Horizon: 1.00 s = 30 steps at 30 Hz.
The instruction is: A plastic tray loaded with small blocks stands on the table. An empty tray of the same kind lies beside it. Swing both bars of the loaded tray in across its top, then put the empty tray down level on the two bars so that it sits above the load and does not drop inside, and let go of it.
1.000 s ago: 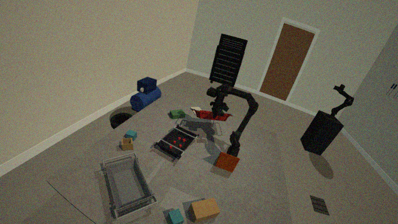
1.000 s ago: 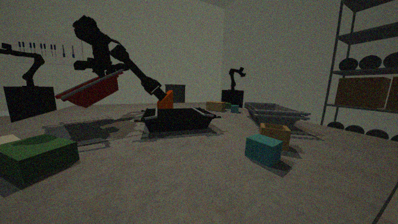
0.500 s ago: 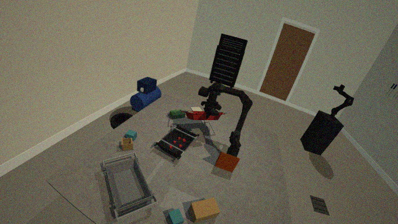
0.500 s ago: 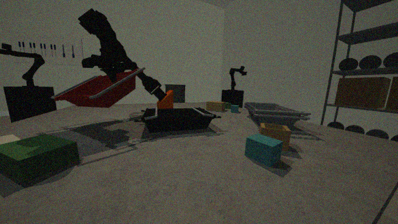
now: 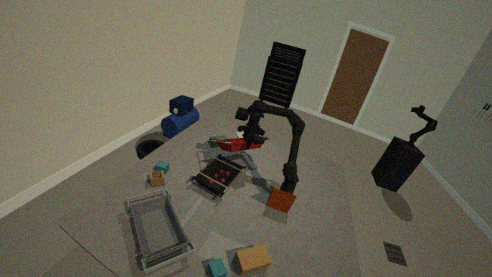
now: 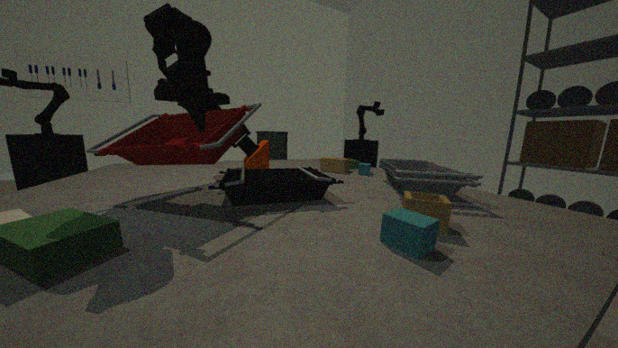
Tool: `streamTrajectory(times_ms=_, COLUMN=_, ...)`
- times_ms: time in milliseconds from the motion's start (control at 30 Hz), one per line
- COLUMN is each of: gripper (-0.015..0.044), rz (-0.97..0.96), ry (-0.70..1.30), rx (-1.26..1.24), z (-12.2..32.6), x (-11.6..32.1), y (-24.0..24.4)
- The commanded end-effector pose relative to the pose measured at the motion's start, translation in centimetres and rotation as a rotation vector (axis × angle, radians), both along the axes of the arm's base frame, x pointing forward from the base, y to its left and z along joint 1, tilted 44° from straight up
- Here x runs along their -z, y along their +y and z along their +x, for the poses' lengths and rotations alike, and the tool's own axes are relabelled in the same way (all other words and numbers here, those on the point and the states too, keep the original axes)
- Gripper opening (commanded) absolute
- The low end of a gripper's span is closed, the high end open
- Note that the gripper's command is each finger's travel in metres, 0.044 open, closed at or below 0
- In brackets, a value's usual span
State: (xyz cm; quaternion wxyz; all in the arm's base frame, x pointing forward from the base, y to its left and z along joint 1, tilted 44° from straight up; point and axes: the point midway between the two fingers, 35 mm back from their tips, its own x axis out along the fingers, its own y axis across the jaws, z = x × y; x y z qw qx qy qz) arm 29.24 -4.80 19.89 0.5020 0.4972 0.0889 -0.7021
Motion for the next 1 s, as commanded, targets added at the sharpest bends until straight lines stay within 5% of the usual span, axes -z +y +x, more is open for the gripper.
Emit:
streamTrajectory(times_ms=0, gripper=0.0, rz=0.0, ry=0.027, rx=-0.057, z=1.0, x=0.6, y=1.7)
streamTrajectory(times_ms=967, gripper=0.0, rz=-0.07, ry=0.288, rx=-0.365, z=3.6, x=8.5, y=12.4)
